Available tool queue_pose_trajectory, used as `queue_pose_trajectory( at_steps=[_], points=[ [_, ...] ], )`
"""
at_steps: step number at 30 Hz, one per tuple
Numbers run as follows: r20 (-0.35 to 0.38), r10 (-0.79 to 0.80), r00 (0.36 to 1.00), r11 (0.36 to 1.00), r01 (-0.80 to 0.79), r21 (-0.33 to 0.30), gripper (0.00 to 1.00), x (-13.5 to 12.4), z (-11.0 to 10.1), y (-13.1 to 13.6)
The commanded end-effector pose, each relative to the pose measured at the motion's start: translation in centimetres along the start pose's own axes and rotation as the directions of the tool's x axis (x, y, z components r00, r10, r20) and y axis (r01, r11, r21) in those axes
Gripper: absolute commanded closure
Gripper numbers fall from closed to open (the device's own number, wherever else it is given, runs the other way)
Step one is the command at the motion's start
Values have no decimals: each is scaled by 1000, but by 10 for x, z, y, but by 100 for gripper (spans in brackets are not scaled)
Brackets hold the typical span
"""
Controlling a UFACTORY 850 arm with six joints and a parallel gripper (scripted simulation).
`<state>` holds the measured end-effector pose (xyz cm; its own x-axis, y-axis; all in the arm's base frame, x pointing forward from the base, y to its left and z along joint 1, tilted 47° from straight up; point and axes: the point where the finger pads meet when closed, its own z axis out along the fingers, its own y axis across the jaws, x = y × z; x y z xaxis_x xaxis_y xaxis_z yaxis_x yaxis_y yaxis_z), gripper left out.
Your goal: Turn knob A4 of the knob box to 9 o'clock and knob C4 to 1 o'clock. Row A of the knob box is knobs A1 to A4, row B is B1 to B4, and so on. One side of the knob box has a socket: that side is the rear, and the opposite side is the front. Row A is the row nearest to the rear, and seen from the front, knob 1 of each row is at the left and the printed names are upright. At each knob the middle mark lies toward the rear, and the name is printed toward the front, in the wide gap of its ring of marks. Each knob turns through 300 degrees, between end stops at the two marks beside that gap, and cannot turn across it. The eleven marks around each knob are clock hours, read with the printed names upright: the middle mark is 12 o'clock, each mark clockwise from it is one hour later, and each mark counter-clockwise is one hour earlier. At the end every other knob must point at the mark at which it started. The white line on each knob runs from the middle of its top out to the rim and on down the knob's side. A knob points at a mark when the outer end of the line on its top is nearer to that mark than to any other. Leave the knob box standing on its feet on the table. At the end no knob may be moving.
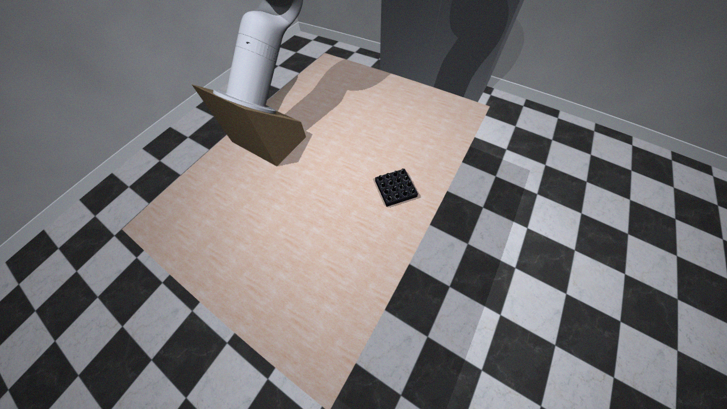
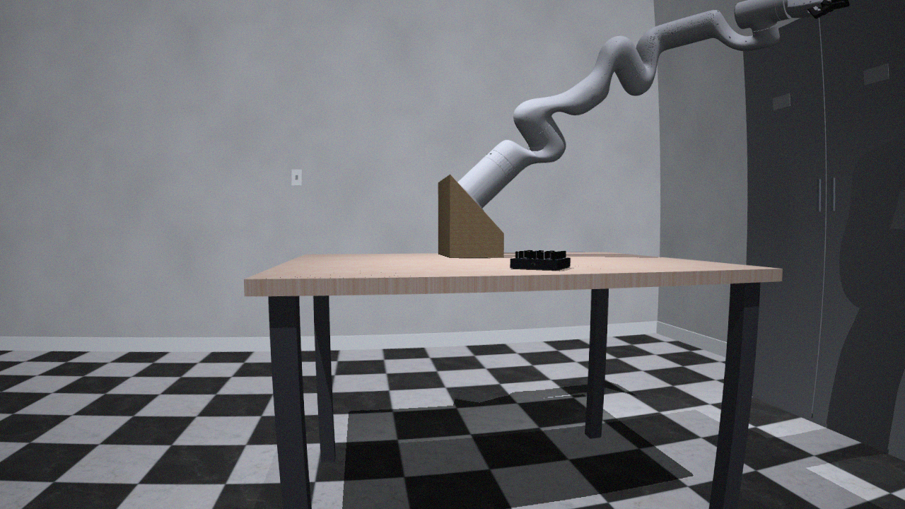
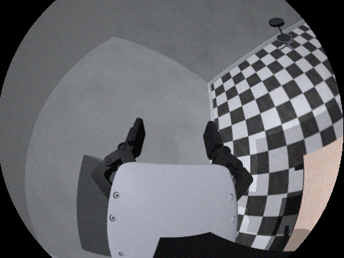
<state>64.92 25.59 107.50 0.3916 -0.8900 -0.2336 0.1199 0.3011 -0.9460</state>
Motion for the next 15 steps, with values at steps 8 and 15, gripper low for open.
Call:
queue_pose_trajectory(
  at_steps=[8,15],
  points=[
    [-23,-145,989,989,144,-39,0,29,29,49],
    [-28,-256,966,964,253,-77,0,53,49,91]
  ],
)
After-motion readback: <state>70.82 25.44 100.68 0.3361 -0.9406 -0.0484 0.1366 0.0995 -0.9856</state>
